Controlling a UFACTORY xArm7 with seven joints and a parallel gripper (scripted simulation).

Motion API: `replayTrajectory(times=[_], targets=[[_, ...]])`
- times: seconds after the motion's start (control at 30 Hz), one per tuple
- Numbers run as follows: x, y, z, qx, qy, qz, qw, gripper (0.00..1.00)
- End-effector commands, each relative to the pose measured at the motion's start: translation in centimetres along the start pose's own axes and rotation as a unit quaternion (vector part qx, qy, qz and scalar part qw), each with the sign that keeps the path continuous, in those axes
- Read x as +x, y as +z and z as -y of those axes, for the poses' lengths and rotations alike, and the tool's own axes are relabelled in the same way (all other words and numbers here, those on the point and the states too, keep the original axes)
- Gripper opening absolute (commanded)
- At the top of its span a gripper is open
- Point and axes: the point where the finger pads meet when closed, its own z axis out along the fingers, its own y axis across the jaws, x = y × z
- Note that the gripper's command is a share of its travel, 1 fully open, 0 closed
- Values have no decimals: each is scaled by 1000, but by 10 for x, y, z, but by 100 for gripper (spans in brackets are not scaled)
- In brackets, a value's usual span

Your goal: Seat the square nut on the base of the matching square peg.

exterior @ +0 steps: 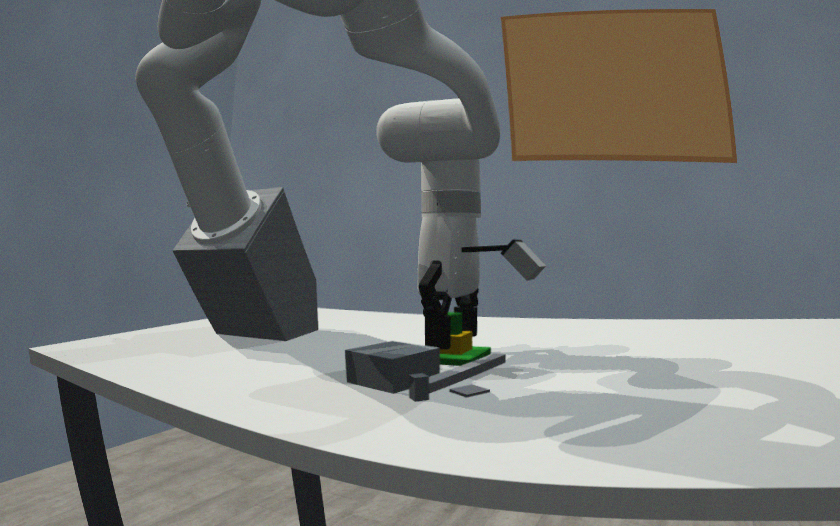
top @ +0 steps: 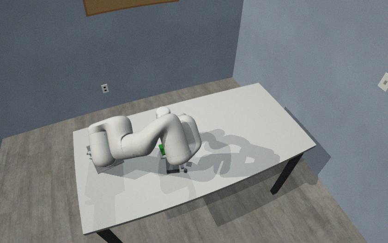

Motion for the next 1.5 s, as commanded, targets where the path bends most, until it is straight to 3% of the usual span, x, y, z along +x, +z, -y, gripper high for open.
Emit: replayTrajectory(times=[0.0, 0.33, 0.43, 0.7, 0.93, 1.47], targets=[[1, -1, 1, 1, 0, -2, 1000, 100], [3, -10, 1, 1, 1, -2, 1000, 100], [9, -36, 2, 1, 4, -3, 1000, 100], [4, -139, 2, 3, 2, -2, 1000, 100], [-2, -160, 2, 3, -1, -1, 1000, 100], [-2, -160, 2, 3, -1, -1, 1000, 100]])
